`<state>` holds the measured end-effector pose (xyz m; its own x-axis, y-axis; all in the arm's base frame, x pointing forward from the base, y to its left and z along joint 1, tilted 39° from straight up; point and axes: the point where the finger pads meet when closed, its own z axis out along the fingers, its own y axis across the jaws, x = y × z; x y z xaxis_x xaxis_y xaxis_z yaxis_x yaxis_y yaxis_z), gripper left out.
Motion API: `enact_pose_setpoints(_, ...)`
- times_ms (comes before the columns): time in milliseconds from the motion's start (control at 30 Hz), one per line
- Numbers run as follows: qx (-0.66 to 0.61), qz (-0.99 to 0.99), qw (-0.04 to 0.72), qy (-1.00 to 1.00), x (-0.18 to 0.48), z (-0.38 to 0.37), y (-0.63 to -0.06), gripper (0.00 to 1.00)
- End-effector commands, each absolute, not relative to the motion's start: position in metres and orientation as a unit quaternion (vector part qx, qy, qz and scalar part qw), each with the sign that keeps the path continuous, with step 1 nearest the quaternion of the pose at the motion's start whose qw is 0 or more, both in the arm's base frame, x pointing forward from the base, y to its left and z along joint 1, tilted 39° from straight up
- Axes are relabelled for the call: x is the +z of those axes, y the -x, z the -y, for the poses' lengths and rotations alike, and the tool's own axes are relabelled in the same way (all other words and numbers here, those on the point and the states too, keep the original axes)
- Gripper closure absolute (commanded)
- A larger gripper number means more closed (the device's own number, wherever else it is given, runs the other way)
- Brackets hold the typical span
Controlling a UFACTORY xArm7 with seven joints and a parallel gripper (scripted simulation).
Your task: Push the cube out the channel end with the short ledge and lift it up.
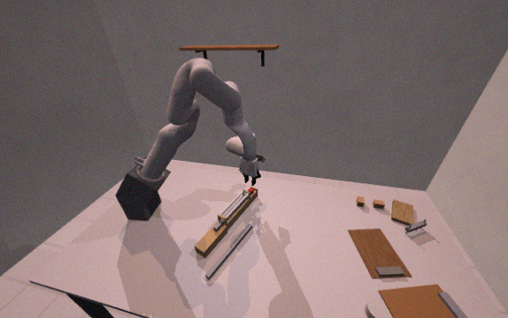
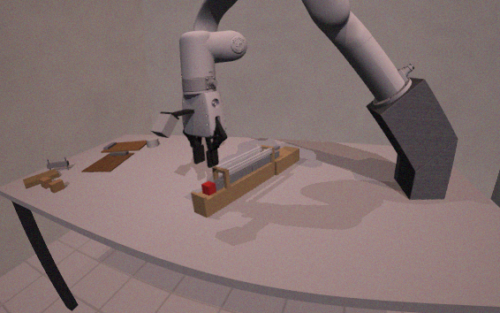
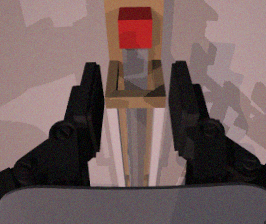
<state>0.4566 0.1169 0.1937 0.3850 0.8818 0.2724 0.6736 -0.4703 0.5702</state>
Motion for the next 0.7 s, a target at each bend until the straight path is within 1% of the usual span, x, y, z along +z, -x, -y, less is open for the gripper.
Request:
enact_pose_setpoints(0, 0.28, -0.48, 0.187, -0.81, 0.194, -0.117, -0.458, 0.57)
enact_pose_setpoints(667, 0.28, -0.48, 0.187, -0.81, 0.159, -0.116, -0.486, 0.57)
